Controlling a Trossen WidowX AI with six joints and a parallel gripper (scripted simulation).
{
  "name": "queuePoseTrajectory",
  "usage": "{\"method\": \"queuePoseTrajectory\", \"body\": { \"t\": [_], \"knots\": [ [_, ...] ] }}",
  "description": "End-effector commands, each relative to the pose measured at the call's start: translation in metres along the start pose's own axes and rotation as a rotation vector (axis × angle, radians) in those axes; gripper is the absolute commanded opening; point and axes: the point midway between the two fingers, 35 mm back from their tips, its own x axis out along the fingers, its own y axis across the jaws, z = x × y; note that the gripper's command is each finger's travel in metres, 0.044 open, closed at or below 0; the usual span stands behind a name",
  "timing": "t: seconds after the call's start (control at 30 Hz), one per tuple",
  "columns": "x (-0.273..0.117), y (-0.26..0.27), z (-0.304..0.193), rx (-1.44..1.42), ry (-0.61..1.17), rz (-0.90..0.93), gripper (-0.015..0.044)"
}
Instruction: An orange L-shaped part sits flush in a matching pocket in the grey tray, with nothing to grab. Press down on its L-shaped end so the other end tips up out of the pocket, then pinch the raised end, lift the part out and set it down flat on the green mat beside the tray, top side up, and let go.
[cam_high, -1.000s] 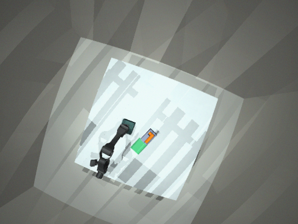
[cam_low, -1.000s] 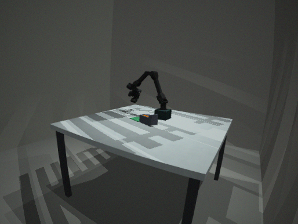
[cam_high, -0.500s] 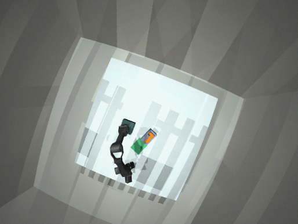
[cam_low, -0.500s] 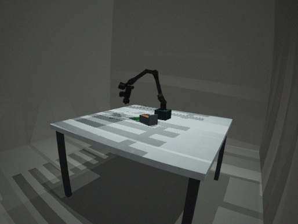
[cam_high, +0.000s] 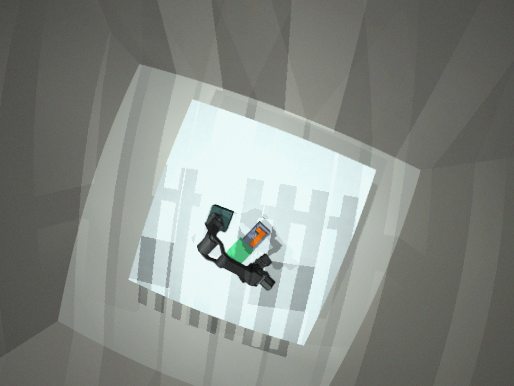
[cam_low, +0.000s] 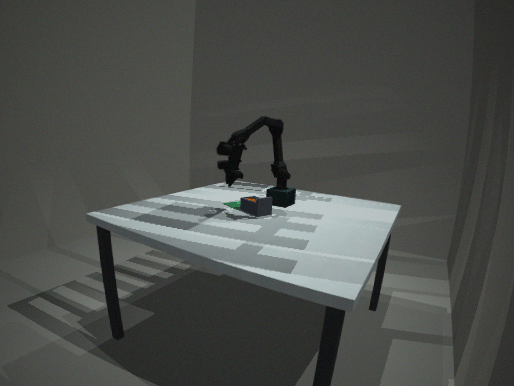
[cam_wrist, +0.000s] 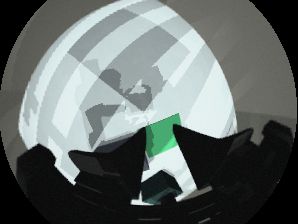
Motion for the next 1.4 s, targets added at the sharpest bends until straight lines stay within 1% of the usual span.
{"method": "queuePoseTrajectory", "body": {
  "t": [0.0,0.13,0.23,0.3,0.43,0.53,0.7,1.03,1.37],
  "knots": [
    [-0.023,0.062,-0.03,-0.071,0.036,0.096,0.018],
    [-0.047,0.115,-0.073,-0.149,0.093,0.17,0.018],
    [-0.065,0.144,-0.108,-0.208,0.142,0.208,0.018],
    [-0.069,0.149,-0.117,-0.221,0.154,0.215,0.018],
    [-0.069,0.149,-0.117,-0.221,0.154,0.215,0.018],
    [-0.053,0.154,-0.119,-0.221,0.154,0.215,0.018],
    [0.0,0.163,-0.13,-0.221,0.154,0.215,0.018],
    [0.005,0.164,-0.131,-0.221,0.154,0.215,0.018],
    [0.021,0.167,-0.133,-0.221,0.154,0.215,0.018]
  ]
}}
